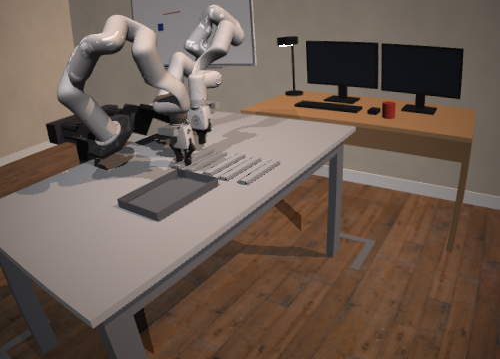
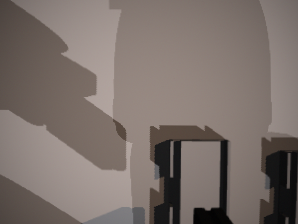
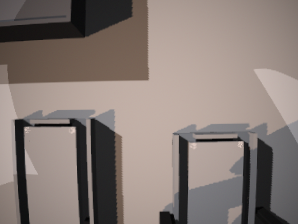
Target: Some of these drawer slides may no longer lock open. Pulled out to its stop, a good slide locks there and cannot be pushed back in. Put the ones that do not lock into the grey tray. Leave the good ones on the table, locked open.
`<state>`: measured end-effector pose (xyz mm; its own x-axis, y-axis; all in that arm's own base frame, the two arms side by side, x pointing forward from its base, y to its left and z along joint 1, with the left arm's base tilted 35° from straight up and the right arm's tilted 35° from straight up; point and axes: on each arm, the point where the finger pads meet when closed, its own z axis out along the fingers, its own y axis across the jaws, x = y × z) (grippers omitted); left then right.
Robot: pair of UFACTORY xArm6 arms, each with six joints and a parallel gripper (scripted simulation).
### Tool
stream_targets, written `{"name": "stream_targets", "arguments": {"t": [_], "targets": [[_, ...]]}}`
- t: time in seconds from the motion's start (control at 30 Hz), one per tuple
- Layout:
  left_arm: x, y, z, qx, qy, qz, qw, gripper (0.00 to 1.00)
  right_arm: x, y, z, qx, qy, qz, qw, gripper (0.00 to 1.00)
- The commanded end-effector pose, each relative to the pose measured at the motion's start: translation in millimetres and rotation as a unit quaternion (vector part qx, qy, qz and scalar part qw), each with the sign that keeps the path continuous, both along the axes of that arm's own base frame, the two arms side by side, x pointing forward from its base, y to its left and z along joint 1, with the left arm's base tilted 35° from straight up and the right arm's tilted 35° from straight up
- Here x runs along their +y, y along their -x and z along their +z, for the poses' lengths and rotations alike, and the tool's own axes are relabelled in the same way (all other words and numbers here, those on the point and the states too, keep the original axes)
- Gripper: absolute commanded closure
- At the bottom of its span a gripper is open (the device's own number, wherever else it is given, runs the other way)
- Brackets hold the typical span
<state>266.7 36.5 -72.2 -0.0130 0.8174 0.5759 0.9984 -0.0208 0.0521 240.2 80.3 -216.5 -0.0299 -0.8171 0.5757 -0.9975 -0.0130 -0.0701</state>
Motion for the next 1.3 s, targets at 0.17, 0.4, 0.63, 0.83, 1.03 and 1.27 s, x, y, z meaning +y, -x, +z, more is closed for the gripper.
{"name": "stream_targets", "arguments": {"t": [0.17, 0.4, 0.63, 0.83, 1.03, 1.27], "targets": [[18, -6, -26.8, -0.006, 0.0, -0.002, 1.0, 1.0, 1, -1, 0.3, -0.001, -0.001, 0.0, 1.0, 1.0], [20, -6, -30.0, -0.006, 0.0, -0.002, 1.0, 1.0, 1, -1, 0.3, -0.001, -0.001, 0.0, 1.0, 1.0], [23, -6, -28.7, -0.006, 0.0, -0.002, 1.0, 1.0, 1, -1, 0.3, -0.001, -0.001, 0.0, 1.0, 1.0], [26, -6, -27.0, -0.006, 0.0, -0.002, 1.0, 1.0, 1, -1, 0.3, -0.001, -0.001, 0.0, 1.0, 1.0], [28, -6, -25.2, -0.006, 0.0, -0.002, 1.0, 1.0, 1, -1, 0.3, -0.001, -0.001, 0.0, 1.0, 1.0], [30, -6, -24.0, -0.006, 0.0, -0.002, 1.0, 1.0, 1, -1, 0.3, -0.001, -0.001, 0.0, 1.0, 1.0]]}}
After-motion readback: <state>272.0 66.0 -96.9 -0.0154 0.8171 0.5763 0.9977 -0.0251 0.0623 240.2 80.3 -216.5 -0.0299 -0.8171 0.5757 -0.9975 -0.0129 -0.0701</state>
